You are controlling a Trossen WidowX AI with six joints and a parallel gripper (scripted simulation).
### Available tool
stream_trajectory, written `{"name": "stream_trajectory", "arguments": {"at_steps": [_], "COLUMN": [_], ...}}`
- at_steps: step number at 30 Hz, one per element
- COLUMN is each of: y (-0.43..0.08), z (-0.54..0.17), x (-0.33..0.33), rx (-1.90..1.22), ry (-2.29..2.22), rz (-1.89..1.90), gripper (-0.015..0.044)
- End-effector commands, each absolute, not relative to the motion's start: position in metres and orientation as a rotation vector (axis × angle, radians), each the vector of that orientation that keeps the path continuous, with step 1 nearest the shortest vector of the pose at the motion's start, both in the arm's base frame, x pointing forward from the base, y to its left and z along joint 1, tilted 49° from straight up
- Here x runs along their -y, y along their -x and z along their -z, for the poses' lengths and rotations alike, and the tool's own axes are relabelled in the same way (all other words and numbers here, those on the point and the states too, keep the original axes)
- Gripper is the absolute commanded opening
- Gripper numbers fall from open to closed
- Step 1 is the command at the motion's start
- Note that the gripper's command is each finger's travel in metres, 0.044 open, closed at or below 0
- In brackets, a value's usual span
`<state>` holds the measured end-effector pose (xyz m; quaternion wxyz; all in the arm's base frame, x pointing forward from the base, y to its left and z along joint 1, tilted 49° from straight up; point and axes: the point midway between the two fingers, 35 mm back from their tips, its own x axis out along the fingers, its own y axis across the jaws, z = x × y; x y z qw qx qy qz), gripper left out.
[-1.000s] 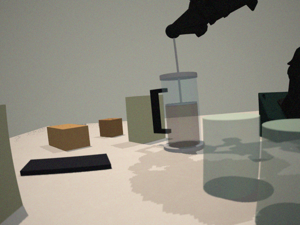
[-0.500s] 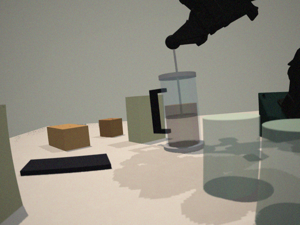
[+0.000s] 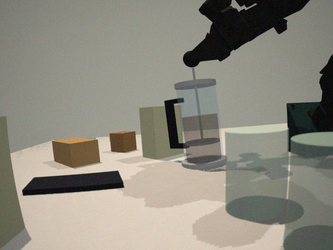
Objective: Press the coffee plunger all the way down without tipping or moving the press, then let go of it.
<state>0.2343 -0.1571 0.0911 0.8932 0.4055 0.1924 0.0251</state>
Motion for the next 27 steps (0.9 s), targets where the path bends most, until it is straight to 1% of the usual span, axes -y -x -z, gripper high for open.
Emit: {"name": "stream_trajectory", "arguments": {"at_steps": [1,27], "y": [-0.2356,-0.2393], "z": [-0.0817,-0.0835], "x": [0.1461,0.148], "rx": [-0.422,-0.421], "ry": [-0.862,-0.861], "rz": [-0.054,-0.055], "gripper": [0.0128,0.0128]}}
